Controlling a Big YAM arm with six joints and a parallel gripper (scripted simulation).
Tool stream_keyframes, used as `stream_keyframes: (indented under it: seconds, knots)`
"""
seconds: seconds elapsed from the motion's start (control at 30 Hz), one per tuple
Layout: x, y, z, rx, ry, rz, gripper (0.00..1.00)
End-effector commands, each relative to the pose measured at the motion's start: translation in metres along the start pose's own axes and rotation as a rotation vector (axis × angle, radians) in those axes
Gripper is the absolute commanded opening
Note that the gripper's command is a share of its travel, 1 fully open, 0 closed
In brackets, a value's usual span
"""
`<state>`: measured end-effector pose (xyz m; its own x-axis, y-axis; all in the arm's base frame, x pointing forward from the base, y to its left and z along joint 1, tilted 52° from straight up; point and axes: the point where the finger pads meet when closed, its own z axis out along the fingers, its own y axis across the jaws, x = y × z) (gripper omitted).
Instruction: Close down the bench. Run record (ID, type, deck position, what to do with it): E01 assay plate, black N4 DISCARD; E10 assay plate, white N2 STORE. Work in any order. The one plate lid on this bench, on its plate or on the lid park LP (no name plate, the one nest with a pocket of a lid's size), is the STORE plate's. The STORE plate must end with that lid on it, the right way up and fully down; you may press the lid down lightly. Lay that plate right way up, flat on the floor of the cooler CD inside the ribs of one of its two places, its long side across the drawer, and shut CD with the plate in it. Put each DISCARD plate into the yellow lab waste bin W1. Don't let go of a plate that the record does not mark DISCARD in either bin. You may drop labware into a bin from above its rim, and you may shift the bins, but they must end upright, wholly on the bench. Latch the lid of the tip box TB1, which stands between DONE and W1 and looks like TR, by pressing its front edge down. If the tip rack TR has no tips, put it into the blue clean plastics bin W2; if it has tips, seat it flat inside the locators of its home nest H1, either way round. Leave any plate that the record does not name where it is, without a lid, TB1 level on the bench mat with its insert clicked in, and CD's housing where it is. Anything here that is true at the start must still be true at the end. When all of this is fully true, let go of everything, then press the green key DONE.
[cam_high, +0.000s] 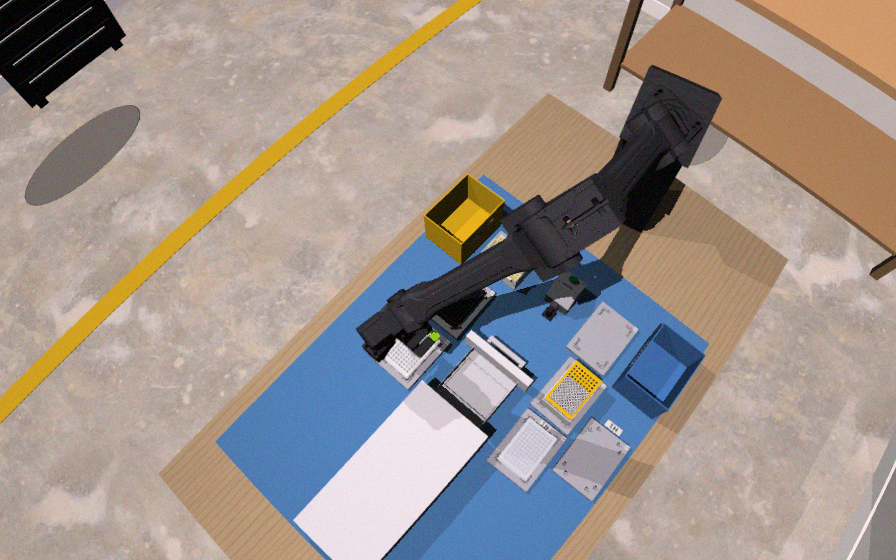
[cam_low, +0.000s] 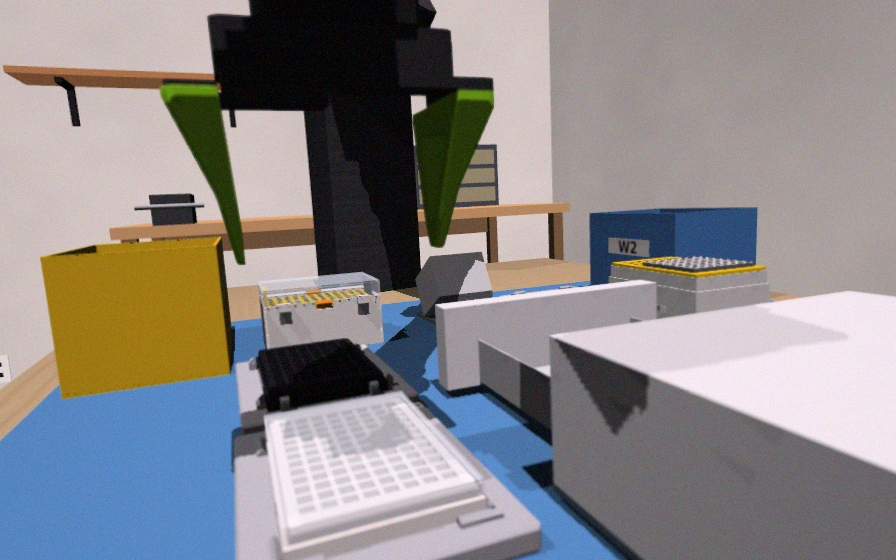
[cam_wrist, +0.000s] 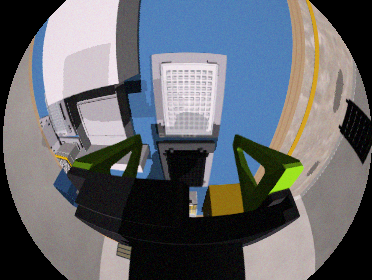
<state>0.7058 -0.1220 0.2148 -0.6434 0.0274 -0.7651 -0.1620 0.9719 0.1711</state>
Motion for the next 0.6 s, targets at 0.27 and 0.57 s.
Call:
stream_keyframes:
  seconds: [0.27,0.57]
  knots:
    - [-0.021,-0.003,0.01,0.01,-0.042,-0.007,1.0]
    - [-0.021,-0.002,0.019,0.009,-0.042,-0.007,1.0]
